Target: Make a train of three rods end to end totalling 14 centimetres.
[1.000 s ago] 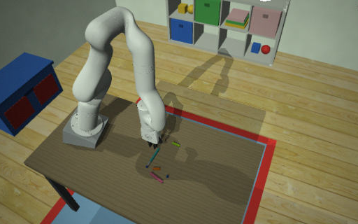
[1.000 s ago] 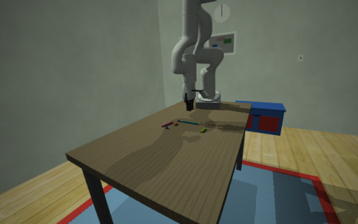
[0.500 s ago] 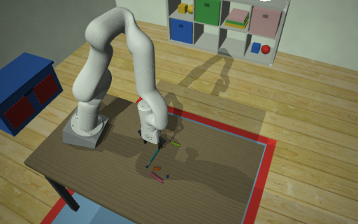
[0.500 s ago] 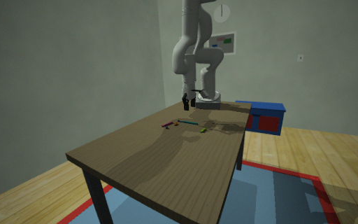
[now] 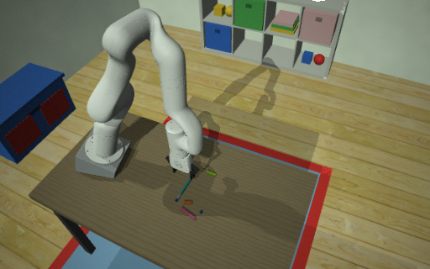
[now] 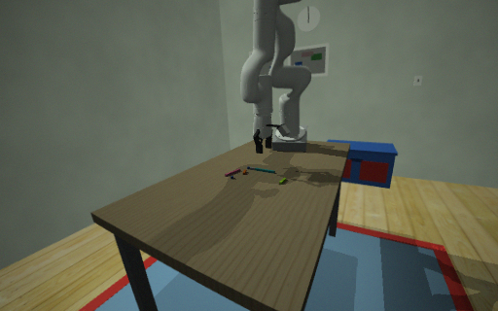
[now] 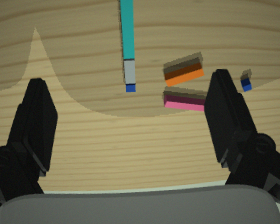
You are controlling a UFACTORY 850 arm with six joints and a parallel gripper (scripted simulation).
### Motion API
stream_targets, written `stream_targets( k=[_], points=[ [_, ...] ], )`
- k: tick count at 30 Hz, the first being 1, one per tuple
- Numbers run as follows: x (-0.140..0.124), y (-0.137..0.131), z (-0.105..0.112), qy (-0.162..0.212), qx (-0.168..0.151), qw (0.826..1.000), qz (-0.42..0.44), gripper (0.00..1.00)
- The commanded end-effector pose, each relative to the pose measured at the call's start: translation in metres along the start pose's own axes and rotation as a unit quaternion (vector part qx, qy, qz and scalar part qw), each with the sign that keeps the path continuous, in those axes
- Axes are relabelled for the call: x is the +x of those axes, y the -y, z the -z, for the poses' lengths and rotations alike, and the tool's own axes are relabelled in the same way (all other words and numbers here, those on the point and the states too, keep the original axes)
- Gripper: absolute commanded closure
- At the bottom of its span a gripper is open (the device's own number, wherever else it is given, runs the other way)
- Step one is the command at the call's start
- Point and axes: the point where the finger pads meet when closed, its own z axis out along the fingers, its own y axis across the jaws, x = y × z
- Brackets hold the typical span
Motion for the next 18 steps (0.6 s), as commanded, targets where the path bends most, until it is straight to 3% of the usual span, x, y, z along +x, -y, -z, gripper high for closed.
stream_targets(
  k=[1,18],
  points=[
    [0.000,-0.001,0.001,0.000,0.000,1.000,0.000,0.00],
    [0.000,-0.001,0.014,0.000,0.000,1.000,0.000,0.00]
  ],
)
